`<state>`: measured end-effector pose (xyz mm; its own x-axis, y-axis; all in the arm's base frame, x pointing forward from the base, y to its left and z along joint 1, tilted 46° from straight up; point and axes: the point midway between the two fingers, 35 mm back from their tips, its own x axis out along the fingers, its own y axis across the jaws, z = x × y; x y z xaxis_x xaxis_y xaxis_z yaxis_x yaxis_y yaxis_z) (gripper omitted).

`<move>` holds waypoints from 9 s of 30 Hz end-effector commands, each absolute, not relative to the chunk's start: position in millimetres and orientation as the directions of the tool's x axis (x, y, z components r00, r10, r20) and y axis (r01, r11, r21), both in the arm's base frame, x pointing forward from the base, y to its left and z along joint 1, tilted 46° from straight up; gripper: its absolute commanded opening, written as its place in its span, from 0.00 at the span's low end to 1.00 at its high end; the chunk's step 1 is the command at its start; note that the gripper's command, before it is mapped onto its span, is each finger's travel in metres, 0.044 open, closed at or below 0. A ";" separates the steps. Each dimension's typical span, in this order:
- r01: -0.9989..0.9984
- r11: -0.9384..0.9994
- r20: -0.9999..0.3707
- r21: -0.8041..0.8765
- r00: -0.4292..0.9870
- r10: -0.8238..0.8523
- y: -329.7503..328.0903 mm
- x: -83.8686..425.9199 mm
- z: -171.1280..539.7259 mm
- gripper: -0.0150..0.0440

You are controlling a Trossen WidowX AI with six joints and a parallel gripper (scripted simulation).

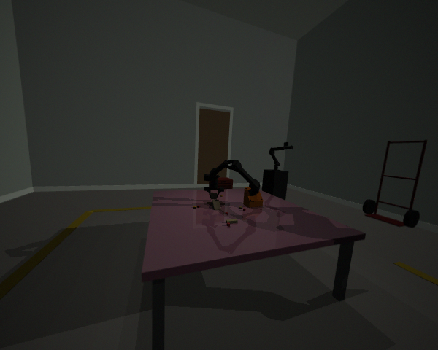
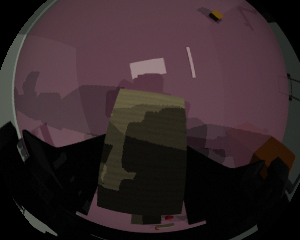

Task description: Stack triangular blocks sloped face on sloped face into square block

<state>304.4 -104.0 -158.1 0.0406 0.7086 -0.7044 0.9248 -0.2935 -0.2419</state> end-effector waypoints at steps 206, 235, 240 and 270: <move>-0.927 0.288 -0.965 0.242 -0.261 -0.027 -61.1 338.8 -71.4 1.00; -0.928 0.293 -0.967 0.232 -0.251 -0.031 -64.8 337.6 -81.0 1.00; -0.927 0.297 -0.968 0.228 -0.248 -0.032 -66.6 337.0 -86.0 1.00; -0.911 0.357 -0.971 0.208 -0.236 -0.036 -71.9 331.0 -114.0 1.00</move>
<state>333.4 -72.8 -109.2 -0.2329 -0.0309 -0.9720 -0.9123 0.3532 0.2073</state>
